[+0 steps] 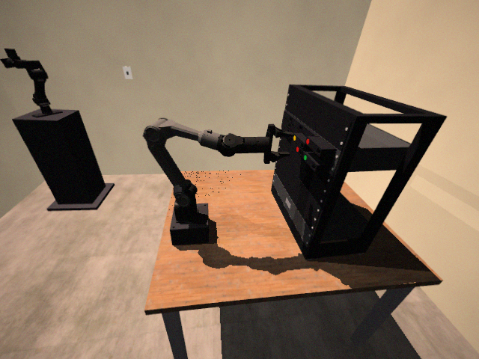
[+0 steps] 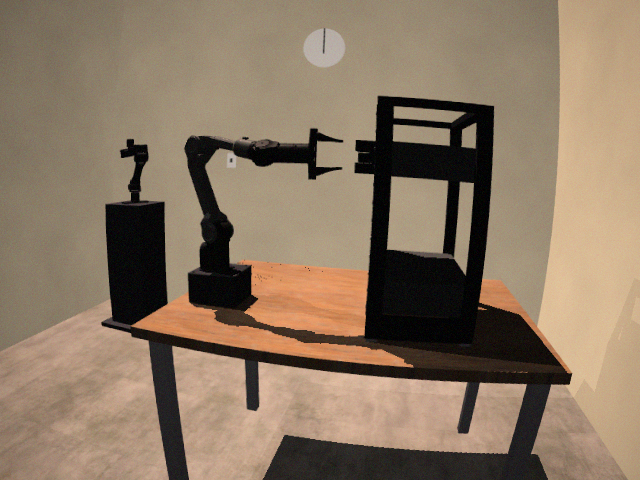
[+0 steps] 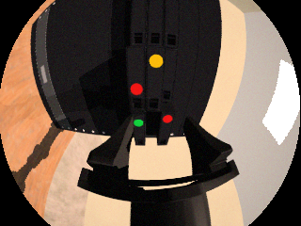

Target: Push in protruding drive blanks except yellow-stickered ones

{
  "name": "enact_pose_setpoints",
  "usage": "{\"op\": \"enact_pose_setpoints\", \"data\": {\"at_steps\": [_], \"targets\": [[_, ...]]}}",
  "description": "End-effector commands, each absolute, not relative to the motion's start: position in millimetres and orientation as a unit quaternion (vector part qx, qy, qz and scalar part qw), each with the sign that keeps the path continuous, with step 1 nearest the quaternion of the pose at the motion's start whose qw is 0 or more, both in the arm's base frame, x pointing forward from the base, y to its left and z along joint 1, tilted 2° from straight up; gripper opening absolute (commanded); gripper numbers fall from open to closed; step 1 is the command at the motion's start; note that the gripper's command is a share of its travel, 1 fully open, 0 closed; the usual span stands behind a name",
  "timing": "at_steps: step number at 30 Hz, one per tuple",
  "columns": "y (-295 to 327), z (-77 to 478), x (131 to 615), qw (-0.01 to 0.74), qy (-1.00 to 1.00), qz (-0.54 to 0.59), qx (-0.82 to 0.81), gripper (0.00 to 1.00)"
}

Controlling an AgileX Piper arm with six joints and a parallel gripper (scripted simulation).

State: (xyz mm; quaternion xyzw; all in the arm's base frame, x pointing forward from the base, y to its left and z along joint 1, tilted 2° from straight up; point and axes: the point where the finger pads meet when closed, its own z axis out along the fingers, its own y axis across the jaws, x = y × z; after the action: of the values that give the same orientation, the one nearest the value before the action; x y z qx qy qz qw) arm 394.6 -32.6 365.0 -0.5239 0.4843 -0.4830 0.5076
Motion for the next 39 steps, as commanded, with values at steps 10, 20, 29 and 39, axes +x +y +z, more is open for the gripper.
{"op": "enact_pose_setpoints", "data": {"at_steps": [10, 20, 29, 39], "targets": [[-67, 374, 397, 0.508, 0.484, -0.480, -0.527, 1.00], [-67, 374, 397, 0.508, 0.484, -0.480, -0.527, 1.00], [-67, 374, 397, 0.508, 0.484, -0.480, -0.527, 1.00], [-67, 374, 397, 0.508, 0.484, -0.480, -0.527, 1.00]]}}
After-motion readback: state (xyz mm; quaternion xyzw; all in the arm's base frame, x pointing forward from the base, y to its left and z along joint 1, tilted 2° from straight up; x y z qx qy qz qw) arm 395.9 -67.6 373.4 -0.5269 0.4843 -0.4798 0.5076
